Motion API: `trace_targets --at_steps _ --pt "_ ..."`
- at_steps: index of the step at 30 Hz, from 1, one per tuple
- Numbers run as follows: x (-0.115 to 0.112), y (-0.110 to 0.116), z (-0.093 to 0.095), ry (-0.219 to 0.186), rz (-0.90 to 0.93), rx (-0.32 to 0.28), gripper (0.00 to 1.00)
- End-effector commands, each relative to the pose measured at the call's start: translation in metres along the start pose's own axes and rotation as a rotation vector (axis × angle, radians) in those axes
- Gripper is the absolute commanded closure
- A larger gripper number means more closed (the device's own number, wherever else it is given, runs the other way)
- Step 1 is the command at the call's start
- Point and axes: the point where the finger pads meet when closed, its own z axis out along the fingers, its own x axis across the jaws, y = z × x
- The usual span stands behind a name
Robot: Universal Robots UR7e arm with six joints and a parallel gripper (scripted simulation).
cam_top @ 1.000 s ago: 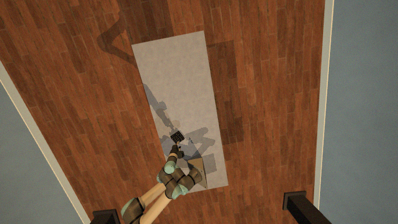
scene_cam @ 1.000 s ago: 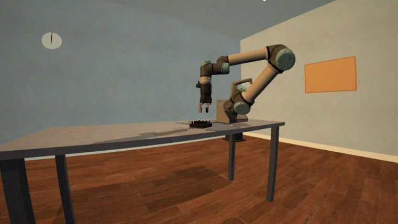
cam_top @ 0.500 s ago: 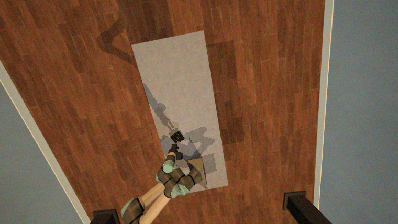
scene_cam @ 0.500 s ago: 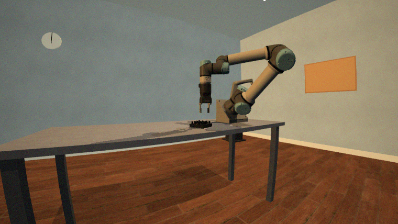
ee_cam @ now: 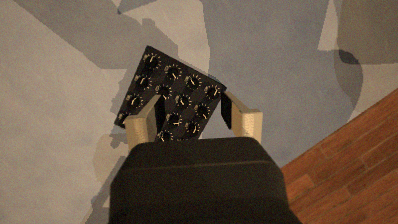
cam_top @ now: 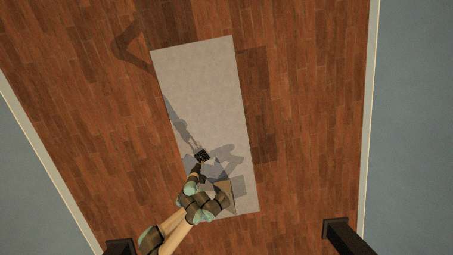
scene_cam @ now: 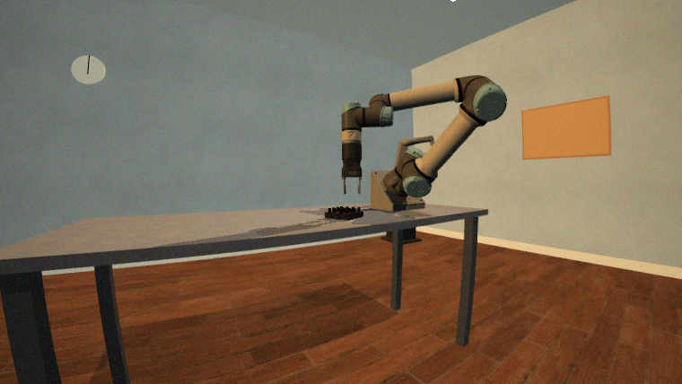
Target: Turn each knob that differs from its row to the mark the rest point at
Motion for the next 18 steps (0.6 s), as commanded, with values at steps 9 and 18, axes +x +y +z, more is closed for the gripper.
trace_targets --at_steps 9,18 --pt "0.006 0.012 0.001 -0.005 0.293 0.006 0.00" --pt "0.010 0.020 0.001 -0.005 0.446 0.004 0.00"
